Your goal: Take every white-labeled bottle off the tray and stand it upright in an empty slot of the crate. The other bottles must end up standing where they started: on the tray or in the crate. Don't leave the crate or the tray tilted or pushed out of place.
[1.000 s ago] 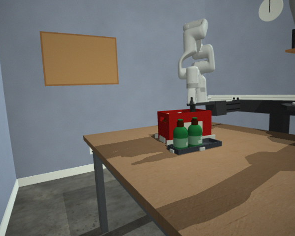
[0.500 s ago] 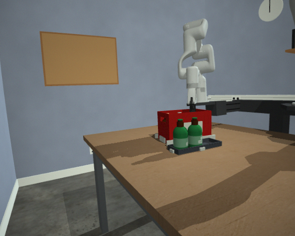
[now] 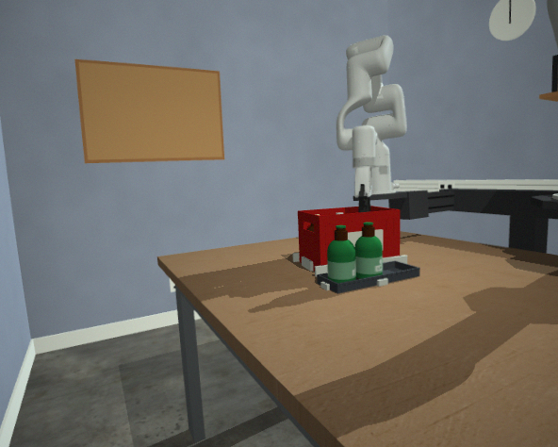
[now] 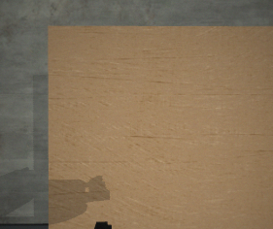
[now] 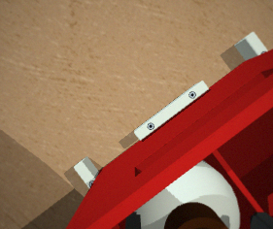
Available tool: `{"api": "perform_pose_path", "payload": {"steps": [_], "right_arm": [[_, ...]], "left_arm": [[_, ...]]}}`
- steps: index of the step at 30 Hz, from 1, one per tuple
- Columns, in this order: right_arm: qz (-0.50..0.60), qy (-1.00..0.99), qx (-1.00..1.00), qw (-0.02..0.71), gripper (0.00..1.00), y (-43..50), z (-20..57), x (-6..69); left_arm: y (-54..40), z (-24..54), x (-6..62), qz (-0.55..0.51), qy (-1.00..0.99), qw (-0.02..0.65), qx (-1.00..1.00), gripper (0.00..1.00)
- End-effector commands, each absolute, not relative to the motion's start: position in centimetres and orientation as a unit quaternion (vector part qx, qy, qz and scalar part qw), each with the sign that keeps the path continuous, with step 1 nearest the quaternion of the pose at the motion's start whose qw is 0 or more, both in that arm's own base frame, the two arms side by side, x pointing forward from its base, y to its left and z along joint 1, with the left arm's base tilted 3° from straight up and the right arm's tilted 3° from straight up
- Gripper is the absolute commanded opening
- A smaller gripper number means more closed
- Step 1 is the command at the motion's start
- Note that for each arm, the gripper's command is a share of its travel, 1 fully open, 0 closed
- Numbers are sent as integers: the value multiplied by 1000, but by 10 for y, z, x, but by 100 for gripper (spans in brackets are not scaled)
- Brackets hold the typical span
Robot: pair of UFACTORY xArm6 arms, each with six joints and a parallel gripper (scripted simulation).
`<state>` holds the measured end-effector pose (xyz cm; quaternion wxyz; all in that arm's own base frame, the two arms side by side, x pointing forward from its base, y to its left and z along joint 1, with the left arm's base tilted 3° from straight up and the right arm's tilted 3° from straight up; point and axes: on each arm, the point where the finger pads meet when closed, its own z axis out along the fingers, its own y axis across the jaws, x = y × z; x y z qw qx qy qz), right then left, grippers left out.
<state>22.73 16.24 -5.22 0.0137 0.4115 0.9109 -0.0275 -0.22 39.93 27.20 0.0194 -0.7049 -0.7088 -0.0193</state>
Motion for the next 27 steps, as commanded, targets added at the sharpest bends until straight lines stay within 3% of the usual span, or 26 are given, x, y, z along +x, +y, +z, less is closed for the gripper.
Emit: {"api": "perform_pose_path", "payload": {"steps": [1, 27], "right_arm": [[-26, 911, 411, 14, 66, 163, -52, 228], [-26, 911, 411, 14, 66, 163, -48, 228]], "left_arm": [[400, 274, -2, -21, -709, 21, -705, 100], [400, 274, -2, -21, -709, 21, -705, 100]]}}
